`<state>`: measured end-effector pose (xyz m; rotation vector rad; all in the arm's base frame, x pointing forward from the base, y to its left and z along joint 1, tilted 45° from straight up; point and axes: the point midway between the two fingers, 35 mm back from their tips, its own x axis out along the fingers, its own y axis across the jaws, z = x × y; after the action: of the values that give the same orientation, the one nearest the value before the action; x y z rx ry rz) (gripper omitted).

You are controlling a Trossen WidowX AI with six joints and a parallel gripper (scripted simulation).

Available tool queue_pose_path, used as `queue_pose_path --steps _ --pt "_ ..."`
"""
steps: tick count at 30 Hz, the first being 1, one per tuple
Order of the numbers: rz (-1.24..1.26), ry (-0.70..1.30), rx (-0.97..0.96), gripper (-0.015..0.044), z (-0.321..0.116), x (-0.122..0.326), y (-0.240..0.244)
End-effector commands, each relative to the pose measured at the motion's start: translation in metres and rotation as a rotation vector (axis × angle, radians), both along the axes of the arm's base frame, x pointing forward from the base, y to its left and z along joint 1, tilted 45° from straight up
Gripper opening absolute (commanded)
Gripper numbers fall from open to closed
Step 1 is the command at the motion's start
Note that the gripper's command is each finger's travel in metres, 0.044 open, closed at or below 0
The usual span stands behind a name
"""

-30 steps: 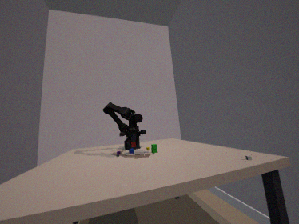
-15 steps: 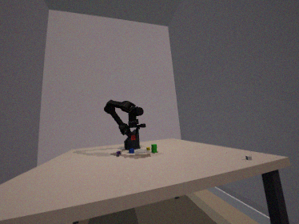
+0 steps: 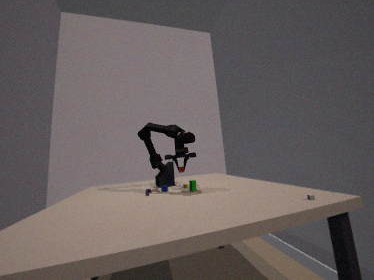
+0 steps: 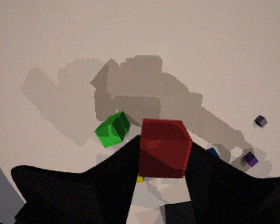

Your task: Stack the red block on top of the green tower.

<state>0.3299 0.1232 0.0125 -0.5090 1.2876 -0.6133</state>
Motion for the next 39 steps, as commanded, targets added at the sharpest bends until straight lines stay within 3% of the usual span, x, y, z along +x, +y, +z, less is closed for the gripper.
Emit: queue_pose_path --steps 1,11,39 --pt "-0.006 -0.005 0.006 0.0000 -0.019 -0.008 0.019" --pt "-0.012 -0.007 -0.002 0.0000 -0.056 -0.031 0.049" --pt "-0.012 -0.008 -0.005 0.0000 -0.097 -0.021 0.008"
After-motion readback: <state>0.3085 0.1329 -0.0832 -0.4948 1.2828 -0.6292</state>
